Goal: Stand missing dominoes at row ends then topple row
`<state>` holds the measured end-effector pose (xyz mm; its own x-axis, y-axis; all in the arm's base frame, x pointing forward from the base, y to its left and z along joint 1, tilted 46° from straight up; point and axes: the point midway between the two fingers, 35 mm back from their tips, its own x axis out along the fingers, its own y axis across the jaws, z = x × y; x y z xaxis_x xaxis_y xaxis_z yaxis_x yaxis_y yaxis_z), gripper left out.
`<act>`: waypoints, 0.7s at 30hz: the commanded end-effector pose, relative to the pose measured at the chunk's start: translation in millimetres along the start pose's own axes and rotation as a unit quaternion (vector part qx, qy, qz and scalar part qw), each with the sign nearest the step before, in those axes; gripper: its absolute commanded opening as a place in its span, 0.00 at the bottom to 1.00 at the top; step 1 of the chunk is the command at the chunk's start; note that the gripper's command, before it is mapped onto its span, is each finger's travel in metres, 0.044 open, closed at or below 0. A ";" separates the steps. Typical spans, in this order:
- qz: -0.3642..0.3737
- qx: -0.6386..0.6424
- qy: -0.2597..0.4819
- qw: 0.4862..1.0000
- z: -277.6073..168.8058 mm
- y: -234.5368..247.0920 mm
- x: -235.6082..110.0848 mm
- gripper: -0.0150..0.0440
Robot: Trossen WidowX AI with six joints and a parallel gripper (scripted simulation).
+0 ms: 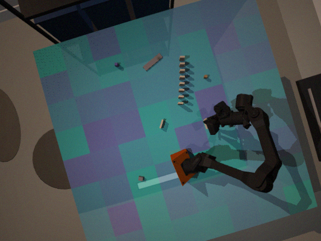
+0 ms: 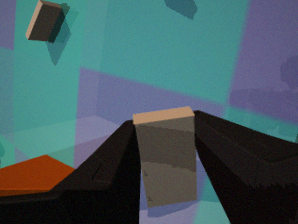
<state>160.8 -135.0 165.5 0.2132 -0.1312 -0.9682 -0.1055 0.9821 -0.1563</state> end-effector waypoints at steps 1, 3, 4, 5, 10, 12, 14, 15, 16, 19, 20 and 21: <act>0.023 -0.009 -0.039 0.999 -0.4 2.3 5.5 0.44; 0.029 -0.014 -0.058 0.998 0.4 2.4 6.6 0.44; 0.032 -0.016 -0.068 0.997 0.7 2.3 7.0 0.44; 0.035 -0.018 -0.078 0.996 1.1 2.2 7.3 0.44; 0.043 -0.030 -0.129 0.990 3.2 1.1 8.0 0.44; 0.043 -0.035 -0.149 0.987 4.1 0.3 7.9 0.44; 0.043 -0.040 -0.170 0.984 4.9 -0.6 7.4 0.44; 0.042 -0.043 -0.181 0.982 5.2 -1.1 7.1 0.44; 0.041 -0.046 -0.191 0.980 5.6 -1.7 6.7 0.44; 0.035 -0.055 -0.223 0.973 6.6 -3.6 5.2 0.44; 0.033 -0.058 -0.233 0.970 6.8 -4.3 4.5 0.44; 0.030 -0.061 -0.244 0.967 7.1 -5.1 3.8 0.44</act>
<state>169.2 -138.7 164.0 0.5751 0.0241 -0.8178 -0.2253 0.9656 -0.1300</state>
